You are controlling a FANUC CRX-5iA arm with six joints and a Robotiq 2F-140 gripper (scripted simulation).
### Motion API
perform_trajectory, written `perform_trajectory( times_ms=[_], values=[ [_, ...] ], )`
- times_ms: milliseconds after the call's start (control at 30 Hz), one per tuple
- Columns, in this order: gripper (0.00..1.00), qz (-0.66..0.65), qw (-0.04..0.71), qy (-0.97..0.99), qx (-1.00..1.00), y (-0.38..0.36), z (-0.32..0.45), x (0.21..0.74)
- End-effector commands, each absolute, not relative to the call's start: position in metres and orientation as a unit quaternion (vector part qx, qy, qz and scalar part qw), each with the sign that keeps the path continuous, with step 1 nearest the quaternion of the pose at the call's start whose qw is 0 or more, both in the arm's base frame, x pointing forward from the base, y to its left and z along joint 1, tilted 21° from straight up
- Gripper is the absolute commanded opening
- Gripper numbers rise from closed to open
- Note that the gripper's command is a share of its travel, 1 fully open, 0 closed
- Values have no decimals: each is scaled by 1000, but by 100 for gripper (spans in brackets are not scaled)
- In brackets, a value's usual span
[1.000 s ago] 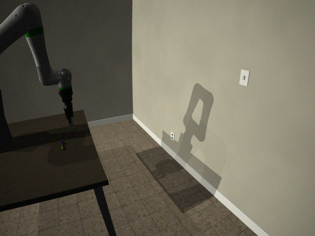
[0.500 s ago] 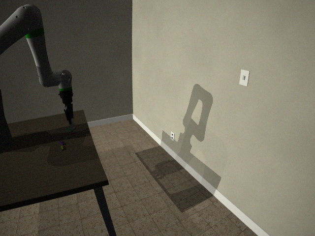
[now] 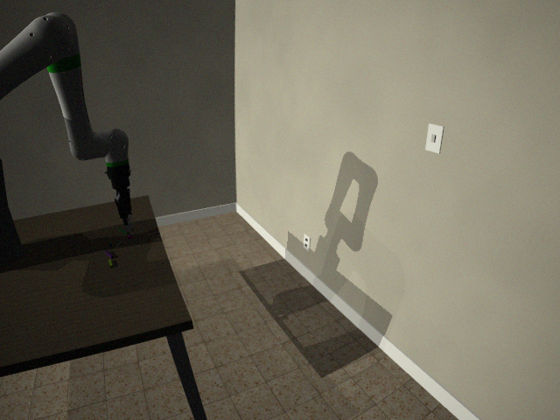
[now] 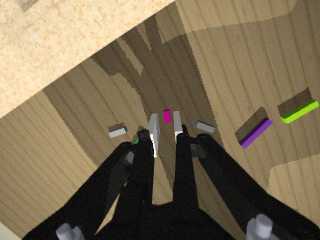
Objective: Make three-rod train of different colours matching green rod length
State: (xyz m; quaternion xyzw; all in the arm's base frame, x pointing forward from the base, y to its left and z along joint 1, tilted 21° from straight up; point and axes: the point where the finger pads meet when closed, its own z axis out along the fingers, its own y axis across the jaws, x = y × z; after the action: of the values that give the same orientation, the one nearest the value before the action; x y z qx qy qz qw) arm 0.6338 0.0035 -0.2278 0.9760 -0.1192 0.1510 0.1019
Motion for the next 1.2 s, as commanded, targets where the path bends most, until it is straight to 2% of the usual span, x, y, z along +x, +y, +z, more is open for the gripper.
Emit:
perform_trajectory(
  times_ms=[0,1167],
  values=[
    [15,152,102,-119,976,2,-233,636],
    [15,152,102,-119,976,-2,-249,641]
  ],
)
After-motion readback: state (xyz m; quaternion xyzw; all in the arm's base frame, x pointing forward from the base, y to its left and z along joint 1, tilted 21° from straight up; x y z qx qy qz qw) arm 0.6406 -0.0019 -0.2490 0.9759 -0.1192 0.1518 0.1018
